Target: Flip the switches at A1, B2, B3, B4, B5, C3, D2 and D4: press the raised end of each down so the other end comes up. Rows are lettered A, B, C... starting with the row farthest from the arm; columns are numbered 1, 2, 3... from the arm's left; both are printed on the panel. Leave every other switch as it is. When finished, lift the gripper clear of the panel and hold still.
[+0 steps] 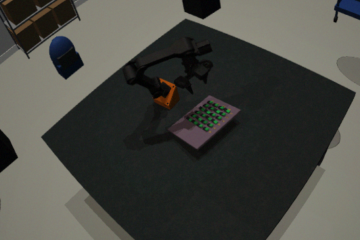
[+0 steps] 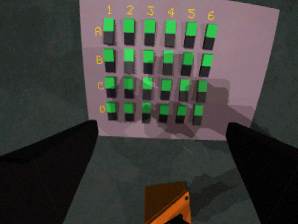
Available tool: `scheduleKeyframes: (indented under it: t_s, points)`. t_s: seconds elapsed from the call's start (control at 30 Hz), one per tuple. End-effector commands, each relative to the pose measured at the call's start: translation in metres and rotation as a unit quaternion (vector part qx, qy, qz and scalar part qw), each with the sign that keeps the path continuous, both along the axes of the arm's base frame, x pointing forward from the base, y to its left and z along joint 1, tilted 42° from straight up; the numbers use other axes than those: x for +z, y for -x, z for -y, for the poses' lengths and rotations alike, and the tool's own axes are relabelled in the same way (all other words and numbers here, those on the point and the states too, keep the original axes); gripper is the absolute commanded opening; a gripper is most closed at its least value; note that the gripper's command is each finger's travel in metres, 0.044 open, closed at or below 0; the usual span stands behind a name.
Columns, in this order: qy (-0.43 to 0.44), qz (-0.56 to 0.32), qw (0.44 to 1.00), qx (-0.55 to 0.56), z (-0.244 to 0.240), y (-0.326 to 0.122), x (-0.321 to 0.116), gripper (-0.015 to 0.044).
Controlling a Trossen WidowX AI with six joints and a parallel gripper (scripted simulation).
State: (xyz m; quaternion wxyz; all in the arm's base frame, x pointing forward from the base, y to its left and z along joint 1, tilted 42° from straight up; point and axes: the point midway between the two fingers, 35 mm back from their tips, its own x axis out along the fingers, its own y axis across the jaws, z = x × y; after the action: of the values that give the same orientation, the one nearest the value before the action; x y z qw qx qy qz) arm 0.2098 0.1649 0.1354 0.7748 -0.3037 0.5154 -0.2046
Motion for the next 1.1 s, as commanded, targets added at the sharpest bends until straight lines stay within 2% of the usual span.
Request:
scheduleKeyframes:
  t_s: [0.0,0.23,0.47,0.63,1.07]
  points:
    - [-0.001,0.0,1.0,0.0,-0.001,-0.002,-0.002,0.0374]
    - [-0.023,0.011,1.0,-0.01,-0.007,-0.08,-0.085,0.019]
    - [-0.024,0.012,1.0,-0.011,-0.006,-0.084,-0.089,0.0006]
    - [-0.023,0.022,0.999,-0.003,0.014,-0.096,-0.112,0.0]
    - [-0.023,0.023,0.999,-0.002,0.023,-0.101,-0.122,0.0]
